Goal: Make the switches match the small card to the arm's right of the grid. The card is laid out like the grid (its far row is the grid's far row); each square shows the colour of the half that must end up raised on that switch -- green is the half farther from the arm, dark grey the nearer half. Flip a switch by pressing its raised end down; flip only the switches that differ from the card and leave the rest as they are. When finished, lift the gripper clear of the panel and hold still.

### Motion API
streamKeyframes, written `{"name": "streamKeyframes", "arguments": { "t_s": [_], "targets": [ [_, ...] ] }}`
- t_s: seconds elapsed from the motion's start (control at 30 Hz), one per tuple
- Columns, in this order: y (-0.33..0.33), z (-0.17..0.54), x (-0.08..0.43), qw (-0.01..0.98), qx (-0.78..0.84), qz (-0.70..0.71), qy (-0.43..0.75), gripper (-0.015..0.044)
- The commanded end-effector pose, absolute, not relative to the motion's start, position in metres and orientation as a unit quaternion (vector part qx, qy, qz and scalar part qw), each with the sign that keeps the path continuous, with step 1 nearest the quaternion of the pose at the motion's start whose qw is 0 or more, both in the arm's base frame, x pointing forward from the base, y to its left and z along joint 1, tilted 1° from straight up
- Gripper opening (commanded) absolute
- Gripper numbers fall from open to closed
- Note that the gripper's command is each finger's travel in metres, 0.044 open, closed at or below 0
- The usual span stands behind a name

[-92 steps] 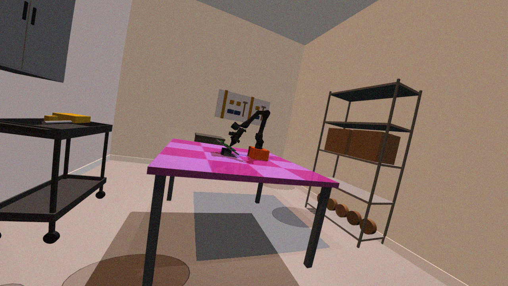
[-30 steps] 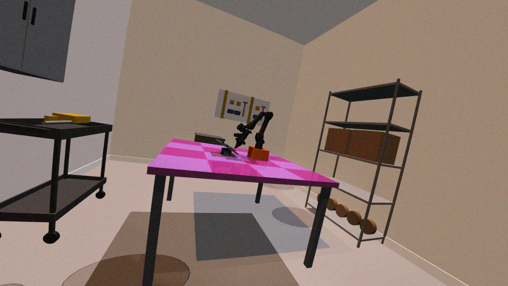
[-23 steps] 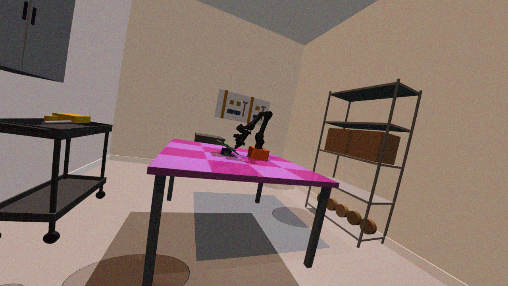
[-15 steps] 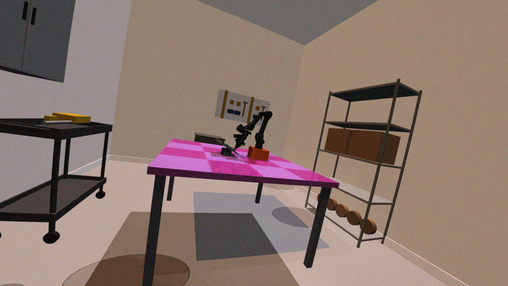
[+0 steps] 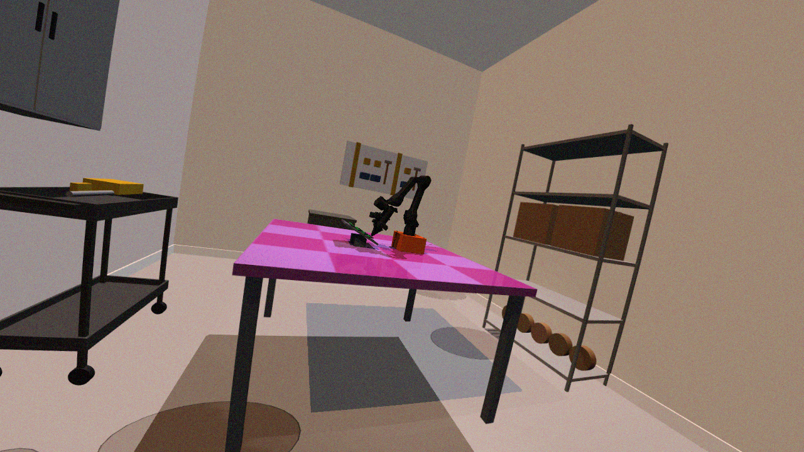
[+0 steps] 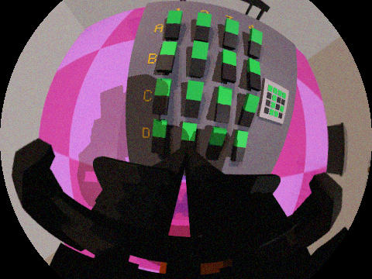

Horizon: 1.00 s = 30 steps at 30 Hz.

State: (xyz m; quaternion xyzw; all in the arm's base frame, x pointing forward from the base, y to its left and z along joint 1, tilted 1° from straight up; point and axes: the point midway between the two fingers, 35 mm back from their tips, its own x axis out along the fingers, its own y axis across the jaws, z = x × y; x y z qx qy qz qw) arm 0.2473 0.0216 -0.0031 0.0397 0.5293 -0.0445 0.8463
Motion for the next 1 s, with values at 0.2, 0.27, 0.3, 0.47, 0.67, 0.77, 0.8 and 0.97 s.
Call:
{"name": "streamKeyframes", "arguments": {
  "t_s": [0.2,0.27,0.3,0.47,0.67,0.77,0.8,0.97],
  "targets": [
    [0.0215,-0.0048,0.2468,0.846,0.038,-0.043,0.530,0.0000],
    [0.0215,-0.0051,0.2469,0.846,0.038,-0.043,0.530,0.0000],
    [0.0215,-0.0052,0.2470,0.846,0.038,-0.043,0.530,0.0000],
    [0.0215,-0.0058,0.2473,0.846,0.038,-0.043,0.530,0.0000],
    [0.0214,-0.0065,0.2476,0.846,0.038,-0.043,0.530,0.0000],
    [0.0214,-0.0069,0.2478,0.846,0.038,-0.043,0.530,0.0000],
    [0.0214,-0.0070,0.2478,0.846,0.038,-0.043,0.530,0.0000],
    [0.0214,-0.0077,0.2481,0.846,0.038,-0.043,0.530,0.0000]
  ]
}}
